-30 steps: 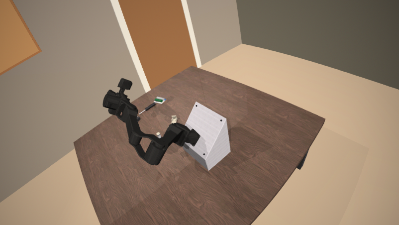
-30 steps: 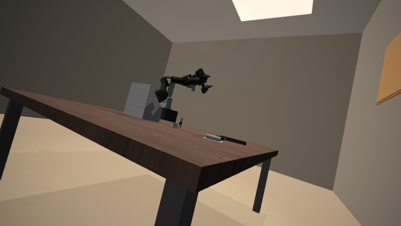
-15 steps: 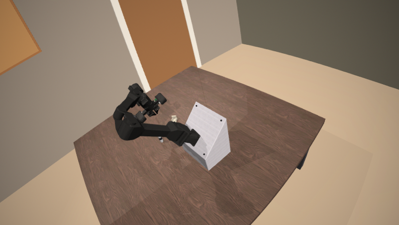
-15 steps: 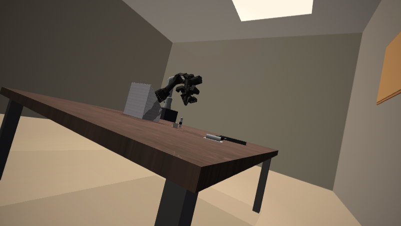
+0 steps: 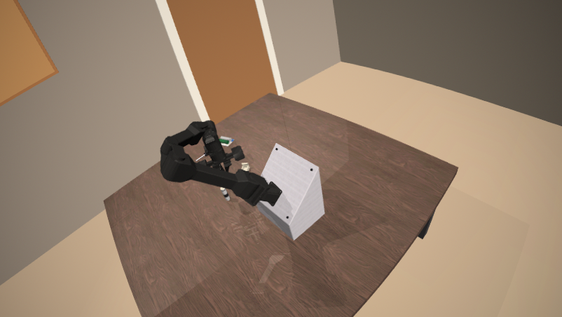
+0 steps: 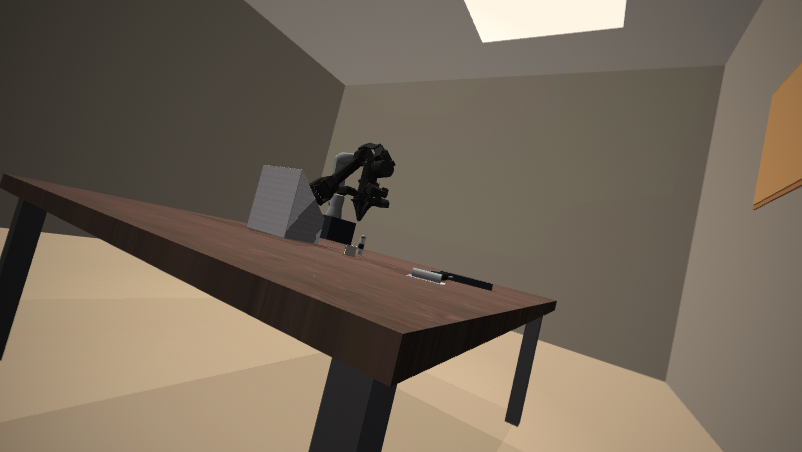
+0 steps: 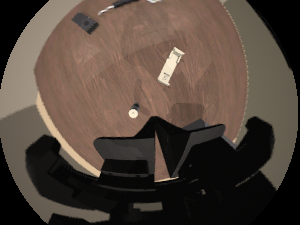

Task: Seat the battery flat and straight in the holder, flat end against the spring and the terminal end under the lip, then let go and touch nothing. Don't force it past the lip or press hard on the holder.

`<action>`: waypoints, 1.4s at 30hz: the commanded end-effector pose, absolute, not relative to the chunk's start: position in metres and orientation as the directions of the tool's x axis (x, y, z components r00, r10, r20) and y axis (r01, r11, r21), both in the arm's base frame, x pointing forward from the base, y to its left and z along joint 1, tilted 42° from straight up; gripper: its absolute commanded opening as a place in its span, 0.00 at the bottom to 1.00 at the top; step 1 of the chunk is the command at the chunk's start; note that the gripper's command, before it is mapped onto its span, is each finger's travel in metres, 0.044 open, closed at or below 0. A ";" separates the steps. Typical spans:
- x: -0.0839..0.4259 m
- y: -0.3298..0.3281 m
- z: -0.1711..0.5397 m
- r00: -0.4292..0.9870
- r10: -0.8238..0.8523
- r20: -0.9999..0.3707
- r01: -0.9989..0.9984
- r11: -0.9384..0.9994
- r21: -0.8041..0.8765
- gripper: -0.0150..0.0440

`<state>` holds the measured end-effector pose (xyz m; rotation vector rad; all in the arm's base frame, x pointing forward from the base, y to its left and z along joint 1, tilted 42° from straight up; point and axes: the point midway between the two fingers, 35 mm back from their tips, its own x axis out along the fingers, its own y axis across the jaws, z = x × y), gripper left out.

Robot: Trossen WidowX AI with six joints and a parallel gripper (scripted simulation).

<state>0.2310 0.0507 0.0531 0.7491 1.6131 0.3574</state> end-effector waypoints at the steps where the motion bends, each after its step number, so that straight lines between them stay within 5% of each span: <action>1: 0.226 0.069 0.032 -0.056 0.655 -0.754 0.283 0.734 0.617 0.25; 42: 0.235 0.132 0.030 -0.056 0.660 -0.749 0.282 0.730 0.622 0.25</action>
